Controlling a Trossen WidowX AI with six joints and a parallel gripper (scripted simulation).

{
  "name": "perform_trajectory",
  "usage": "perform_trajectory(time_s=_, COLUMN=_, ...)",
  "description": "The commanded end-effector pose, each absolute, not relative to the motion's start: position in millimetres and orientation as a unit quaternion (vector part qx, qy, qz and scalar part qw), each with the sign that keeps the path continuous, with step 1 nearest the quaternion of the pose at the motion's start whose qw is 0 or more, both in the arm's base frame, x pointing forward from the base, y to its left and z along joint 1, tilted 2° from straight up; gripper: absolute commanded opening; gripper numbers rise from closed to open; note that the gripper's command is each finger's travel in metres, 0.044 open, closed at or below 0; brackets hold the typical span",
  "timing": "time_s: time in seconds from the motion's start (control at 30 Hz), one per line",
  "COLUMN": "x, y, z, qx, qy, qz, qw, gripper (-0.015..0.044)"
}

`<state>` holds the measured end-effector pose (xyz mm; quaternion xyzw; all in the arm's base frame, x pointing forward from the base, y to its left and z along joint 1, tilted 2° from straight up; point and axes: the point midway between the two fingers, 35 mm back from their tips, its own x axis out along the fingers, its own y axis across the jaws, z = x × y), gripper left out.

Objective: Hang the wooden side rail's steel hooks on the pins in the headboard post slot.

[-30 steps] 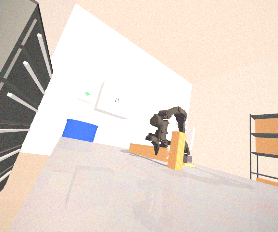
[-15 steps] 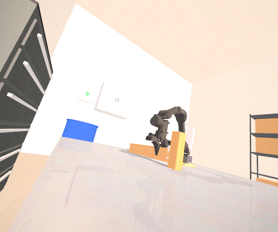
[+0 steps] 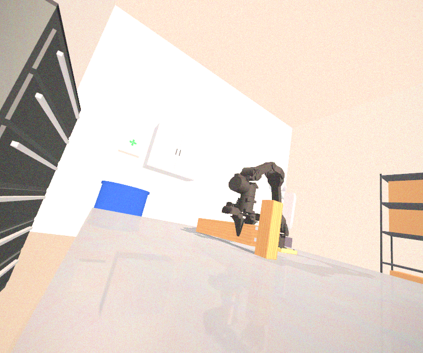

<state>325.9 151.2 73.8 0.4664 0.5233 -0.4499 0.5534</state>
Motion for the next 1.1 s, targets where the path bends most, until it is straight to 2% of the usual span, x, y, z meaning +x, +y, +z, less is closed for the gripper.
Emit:
perform_trajectory(time_s=0.0, x=326.1, y=153.1, z=74.2, qx=0.469, qy=0.523, qz=-0.448, qw=0.553, gripper=0.0000)
perform_trajectory(time_s=1.07, x=325.0, y=156.3, z=74.8, qx=0.469, qy=0.523, qz=-0.448, qw=0.553, gripper=0.0000)
